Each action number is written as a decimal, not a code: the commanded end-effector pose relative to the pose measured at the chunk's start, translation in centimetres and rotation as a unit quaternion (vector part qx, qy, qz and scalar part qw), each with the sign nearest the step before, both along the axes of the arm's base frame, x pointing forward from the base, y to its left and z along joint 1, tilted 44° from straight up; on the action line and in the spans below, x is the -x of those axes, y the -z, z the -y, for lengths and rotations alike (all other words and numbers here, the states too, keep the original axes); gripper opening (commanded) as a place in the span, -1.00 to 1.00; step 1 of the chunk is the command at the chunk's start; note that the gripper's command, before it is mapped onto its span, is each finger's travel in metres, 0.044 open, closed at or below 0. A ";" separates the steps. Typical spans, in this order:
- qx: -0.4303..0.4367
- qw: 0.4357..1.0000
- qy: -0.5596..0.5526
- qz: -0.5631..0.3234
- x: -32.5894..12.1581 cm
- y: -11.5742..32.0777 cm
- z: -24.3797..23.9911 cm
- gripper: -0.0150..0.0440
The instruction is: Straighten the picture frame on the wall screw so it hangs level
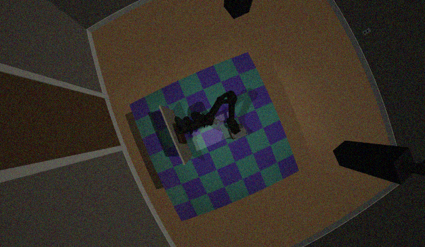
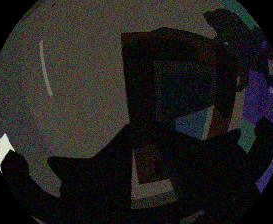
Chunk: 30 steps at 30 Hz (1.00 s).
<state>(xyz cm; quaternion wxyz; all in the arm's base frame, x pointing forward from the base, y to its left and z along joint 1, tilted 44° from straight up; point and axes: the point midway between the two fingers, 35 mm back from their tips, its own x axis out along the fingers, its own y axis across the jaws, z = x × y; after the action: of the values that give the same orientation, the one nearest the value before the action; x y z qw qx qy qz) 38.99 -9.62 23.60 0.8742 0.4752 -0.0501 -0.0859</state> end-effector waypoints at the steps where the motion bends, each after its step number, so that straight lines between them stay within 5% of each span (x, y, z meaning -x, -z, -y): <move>1: 0.003 1.000 -0.001 0.001 0.0 -0.2 -0.2 -0.49; 30: 0.003 1.000 -0.001 0.001 -0.1 -0.5 -0.3 -0.49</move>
<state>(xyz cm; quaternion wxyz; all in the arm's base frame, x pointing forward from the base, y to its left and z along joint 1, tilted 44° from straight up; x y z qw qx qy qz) 39.03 -9.34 23.99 0.8741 0.4753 -0.0494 -0.0869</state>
